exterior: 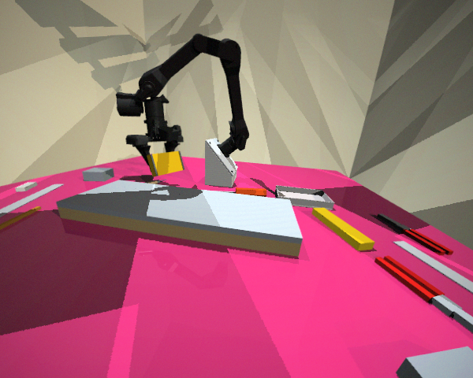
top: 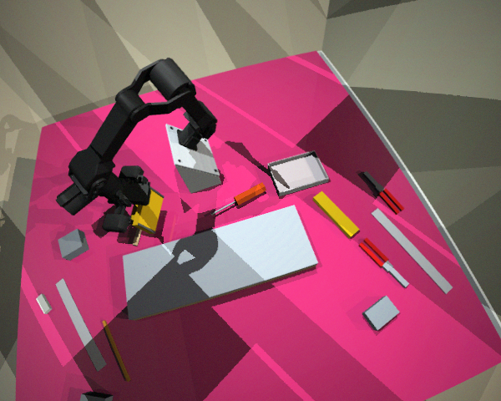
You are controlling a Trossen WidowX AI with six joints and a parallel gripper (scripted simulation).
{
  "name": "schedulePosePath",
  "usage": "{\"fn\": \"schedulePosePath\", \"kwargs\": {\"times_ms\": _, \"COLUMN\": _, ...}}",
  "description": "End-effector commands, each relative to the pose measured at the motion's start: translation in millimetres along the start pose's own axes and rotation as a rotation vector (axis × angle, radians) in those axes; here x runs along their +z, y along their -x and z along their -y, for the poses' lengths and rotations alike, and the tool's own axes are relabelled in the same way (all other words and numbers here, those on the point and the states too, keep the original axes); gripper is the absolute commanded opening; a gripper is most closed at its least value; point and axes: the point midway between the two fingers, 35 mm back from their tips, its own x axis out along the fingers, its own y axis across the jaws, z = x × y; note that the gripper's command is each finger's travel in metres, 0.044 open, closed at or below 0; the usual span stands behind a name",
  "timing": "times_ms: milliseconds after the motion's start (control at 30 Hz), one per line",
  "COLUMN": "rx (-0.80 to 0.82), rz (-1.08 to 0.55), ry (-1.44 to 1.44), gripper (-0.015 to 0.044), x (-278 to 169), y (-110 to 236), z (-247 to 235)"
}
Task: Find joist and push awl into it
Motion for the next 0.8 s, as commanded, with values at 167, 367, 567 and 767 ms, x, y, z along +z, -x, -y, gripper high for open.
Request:
{"fn": "schedulePosePath", "kwargs": {"times_ms": 167, "rx": -0.005, "rz": -0.062, "ry": -0.003, "gripper": 0.0000, "x": 1.0, "y": 1.1, "z": 0.6}}
{"fn": "schedulePosePath", "kwargs": {"times_ms": 367, "rx": -0.003, "rz": -0.087, "ry": -0.003, "gripper": 0.0000, "x": 1.7, "y": 0.6, "z": 0.5}}
{"fn": "schedulePosePath", "kwargs": {"times_ms": 567, "rx": 0.000, "rz": -0.131, "ry": -0.004, "gripper": 0.0000, "x": 3.0, "y": -0.1, "z": 0.4}}
{"fn": "schedulePosePath", "kwargs": {"times_ms": 767, "rx": 0.001, "rz": -0.174, "ry": -0.004, "gripper": 0.0000, "x": 4.3, "y": -0.7, "z": 0.4}}
